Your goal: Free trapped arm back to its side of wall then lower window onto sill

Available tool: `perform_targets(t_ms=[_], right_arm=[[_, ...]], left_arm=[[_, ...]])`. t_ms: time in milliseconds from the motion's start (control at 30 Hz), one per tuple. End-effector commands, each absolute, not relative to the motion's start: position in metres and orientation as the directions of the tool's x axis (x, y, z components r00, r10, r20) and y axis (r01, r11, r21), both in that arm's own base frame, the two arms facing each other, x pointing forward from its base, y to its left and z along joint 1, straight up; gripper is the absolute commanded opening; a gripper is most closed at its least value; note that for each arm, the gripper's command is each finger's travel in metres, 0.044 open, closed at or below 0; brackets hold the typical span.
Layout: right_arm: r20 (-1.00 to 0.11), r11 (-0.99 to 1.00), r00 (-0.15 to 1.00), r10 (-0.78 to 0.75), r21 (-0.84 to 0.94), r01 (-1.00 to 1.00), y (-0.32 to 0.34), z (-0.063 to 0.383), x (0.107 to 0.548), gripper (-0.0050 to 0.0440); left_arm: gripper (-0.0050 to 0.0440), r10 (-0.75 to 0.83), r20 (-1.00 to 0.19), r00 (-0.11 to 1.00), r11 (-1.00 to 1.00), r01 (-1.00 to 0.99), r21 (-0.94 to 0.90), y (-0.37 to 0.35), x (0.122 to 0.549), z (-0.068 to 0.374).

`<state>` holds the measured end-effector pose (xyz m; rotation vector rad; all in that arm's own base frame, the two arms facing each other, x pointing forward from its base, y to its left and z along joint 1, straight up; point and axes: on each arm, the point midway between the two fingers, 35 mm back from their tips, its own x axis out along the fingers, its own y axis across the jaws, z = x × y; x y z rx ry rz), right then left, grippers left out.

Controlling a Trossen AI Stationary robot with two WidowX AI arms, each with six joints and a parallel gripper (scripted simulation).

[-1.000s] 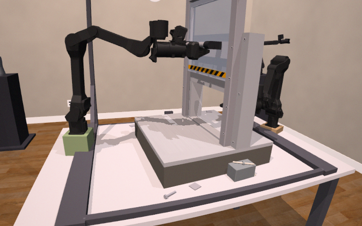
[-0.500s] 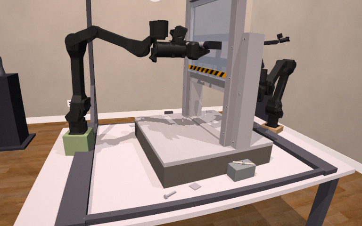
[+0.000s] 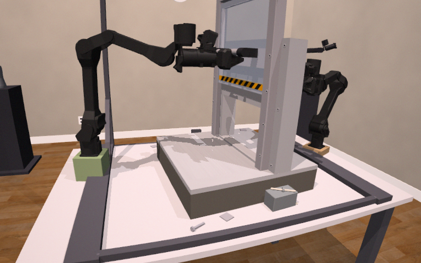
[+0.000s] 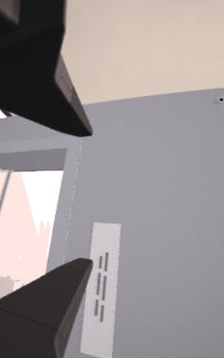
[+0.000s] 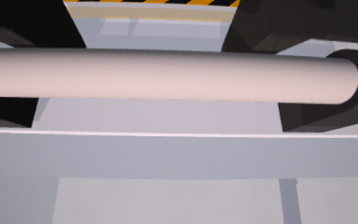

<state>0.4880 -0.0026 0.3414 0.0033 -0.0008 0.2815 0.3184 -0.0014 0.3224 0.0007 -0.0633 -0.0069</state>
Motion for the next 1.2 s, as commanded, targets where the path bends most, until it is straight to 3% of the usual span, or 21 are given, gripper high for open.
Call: perform_targets(t_ms=[0,67,100,300,367,400,467,767,1167], right_arm=[[0.211,0.964,0.941,0.266,-0.072,-0.257,-0.001,0.439,0.473,0.0400],[0.211,0.964,0.941,0.266,-0.072,-0.257,-0.001,0.439,0.473,0.0400],[0.211,0.964,0.941,0.266,-0.072,-0.257,-0.001,0.439,0.473,0.0400],[0.211,0.964,0.941,0.266,-0.072,-0.257,-0.001,0.439,0.473,0.0400],[0.162,0.964,0.951,0.265,-0.052,-0.260,-0.002,0.380,0.482,0.0400],[0.201,0.964,0.943,0.266,-0.074,-0.256,-0.001,0.418,0.476,0.0400],[0.201,0.964,0.943,0.266,-0.074,-0.256,-0.001,0.418,0.476,0.0400],[0.183,0.965,0.948,0.262,-0.074,-0.252,-0.004,0.380,0.474,0.0400],[0.173,0.961,0.946,0.276,-0.077,-0.266,-0.003,0.373,0.473,0.0400]], left_arm=[[0.0400,0.010,0.040,0.999,1.000,-0.009,-0.002,0.002,0.313,0.327],[0.0400,-0.007,-0.005,1.000,1.000,0.007,-0.001,-0.001,0.320,0.306],[0.0400,-0.008,0.081,0.997,1.000,0.008,-0.001,-0.001,0.313,0.337],[0.0400,-0.005,0.087,0.996,1.000,0.005,-0.001,-0.001,0.313,0.338],[0.0400,-0.005,0.069,0.998,1.000,0.005,-0.002,-0.001,0.314,0.332],[0.0400,-0.005,0.069,0.998,1.000,0.005,-0.002,-0.001,0.314,0.332],[0.0400,-0.005,0.069,0.998,1.000,0.005,-0.002,-0.001,0.314,0.332],[0.0400,-0.005,0.070,0.998,1.000,0.005,-0.001,-0.001,0.314,0.332],[0.0400,-0.005,0.070,0.998,1.000,0.005,-0.001,-0.001,0.314,0.332]])
